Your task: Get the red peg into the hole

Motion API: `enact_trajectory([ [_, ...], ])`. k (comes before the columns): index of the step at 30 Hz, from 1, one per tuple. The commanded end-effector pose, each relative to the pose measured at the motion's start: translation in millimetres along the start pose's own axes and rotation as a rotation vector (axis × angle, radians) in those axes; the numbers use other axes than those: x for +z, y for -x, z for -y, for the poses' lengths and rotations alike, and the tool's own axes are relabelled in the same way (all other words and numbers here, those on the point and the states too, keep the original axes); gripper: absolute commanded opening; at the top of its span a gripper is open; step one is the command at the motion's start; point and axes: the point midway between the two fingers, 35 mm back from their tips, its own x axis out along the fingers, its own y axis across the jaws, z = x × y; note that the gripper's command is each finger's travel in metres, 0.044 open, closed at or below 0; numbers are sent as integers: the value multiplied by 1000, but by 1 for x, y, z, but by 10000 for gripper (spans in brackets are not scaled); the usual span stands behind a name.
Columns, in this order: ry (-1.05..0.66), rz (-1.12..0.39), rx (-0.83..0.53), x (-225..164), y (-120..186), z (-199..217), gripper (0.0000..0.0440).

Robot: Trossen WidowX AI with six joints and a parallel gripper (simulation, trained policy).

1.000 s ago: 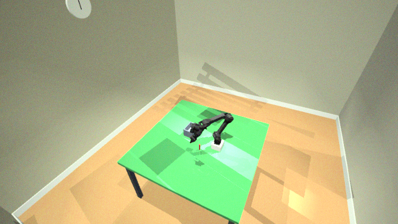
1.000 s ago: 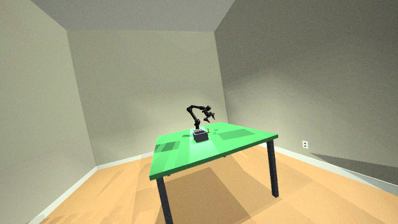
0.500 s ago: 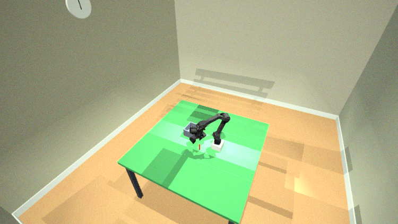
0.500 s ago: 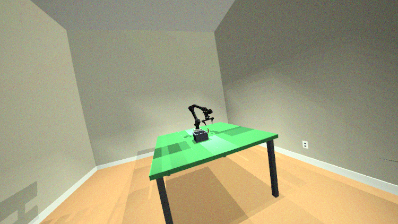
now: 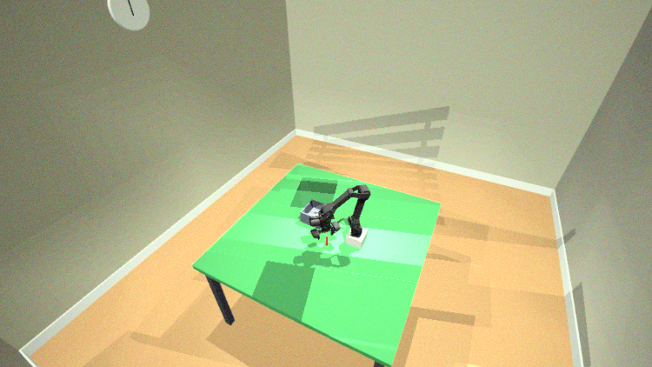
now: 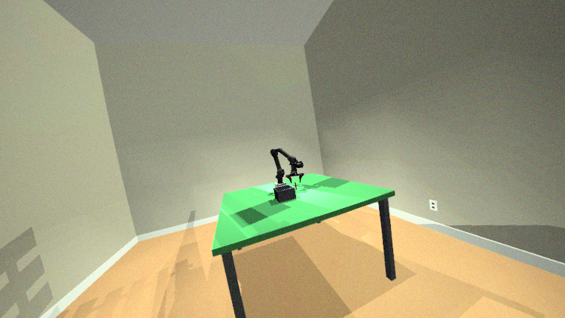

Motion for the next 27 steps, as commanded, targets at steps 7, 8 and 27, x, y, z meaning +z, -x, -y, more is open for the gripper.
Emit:
enact_trajectory([
  [7, -87, 2, -2, -6, -30, 4, 432],
  [8, -95, -1, -3, -7, -32, 5, 419],
  [27, -159, -81, -22, -7, -36, 2, 0],
])
